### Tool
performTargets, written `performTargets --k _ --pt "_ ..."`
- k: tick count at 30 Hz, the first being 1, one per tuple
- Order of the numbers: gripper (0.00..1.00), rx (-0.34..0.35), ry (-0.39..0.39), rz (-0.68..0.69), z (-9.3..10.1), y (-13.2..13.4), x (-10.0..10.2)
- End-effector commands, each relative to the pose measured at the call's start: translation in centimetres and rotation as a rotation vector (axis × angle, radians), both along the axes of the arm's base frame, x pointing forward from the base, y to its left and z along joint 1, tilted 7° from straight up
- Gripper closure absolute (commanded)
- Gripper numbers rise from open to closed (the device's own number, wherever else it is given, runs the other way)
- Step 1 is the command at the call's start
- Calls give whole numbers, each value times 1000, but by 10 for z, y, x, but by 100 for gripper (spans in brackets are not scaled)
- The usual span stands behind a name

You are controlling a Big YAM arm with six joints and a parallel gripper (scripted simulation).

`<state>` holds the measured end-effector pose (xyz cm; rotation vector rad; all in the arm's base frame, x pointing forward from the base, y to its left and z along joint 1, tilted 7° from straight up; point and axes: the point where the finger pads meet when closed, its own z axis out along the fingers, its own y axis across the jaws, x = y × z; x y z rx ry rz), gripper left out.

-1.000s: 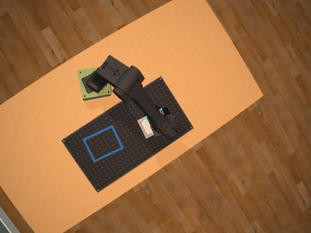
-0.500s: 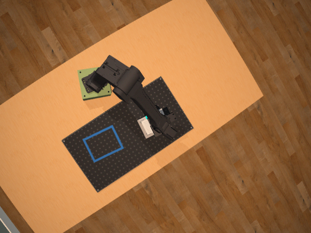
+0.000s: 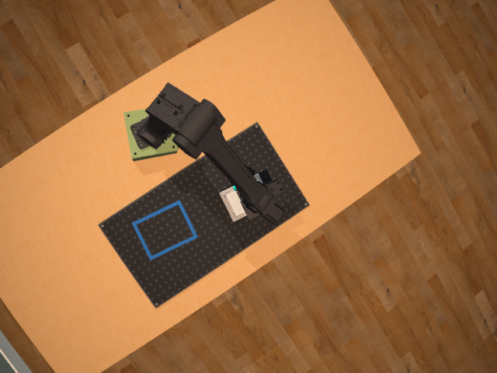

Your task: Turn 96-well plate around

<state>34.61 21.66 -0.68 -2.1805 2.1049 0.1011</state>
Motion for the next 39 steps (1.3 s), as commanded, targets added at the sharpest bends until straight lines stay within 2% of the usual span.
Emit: performTargets --k 1,8,11,13,25,27,28,30,36,38,39 --pt "100 31 -60 0 33 8 24" --pt "100 32 -61 -2 45 6 24" --pt "100 24 -45 4 40 8 20" --pt "100 32 -61 4 50 8 22" --pt "100 33 -63 -2 72 3 23" --pt "100 33 -63 -2 72 3 23" --pt "100 23 -43 0 64 3 20" --pt "100 34 -64 2 77 3 21" --pt "100 34 -64 0 87 1 21" --pt "100 31 -59 2 85 2 20" --pt "100 22 -42 2 78 2 19"
